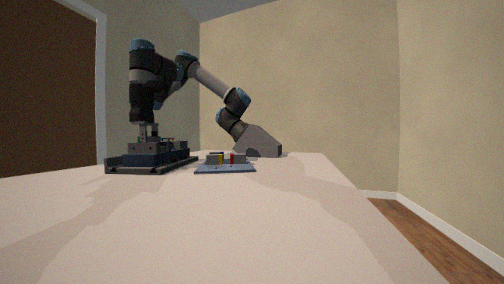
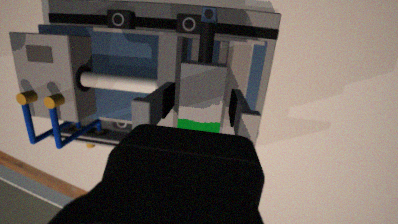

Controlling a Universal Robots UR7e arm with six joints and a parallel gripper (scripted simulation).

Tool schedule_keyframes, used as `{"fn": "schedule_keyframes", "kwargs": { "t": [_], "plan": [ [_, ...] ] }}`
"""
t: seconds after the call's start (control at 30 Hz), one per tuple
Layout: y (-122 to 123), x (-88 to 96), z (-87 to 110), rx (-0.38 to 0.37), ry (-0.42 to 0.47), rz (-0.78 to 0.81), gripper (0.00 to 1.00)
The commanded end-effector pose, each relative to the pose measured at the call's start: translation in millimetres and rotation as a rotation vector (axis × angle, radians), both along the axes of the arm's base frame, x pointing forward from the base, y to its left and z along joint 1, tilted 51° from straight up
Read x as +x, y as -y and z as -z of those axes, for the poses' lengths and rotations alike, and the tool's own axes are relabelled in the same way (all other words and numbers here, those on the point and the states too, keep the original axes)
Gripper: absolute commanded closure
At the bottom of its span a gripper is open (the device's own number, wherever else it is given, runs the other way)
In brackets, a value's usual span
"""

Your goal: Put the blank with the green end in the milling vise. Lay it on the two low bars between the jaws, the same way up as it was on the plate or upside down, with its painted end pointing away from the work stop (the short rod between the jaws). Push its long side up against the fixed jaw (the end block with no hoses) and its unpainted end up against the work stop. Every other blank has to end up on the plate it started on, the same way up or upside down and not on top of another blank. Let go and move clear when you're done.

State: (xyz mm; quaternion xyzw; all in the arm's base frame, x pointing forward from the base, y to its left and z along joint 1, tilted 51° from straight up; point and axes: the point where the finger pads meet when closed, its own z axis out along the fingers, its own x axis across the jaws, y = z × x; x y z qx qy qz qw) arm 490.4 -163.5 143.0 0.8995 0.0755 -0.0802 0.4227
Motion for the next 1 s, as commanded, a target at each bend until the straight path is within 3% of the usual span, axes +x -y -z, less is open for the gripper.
{"fn": "schedule_keyframes", "kwargs": {
  "t": [0.0,0.97],
  "plan": [
    [-0.3,0.3,-0.4,0.0,0.001,-0.001,0.0],
    [-4.4,0.7,-3.8,0.0,0.001,0.0,0.0]
  ]
}}
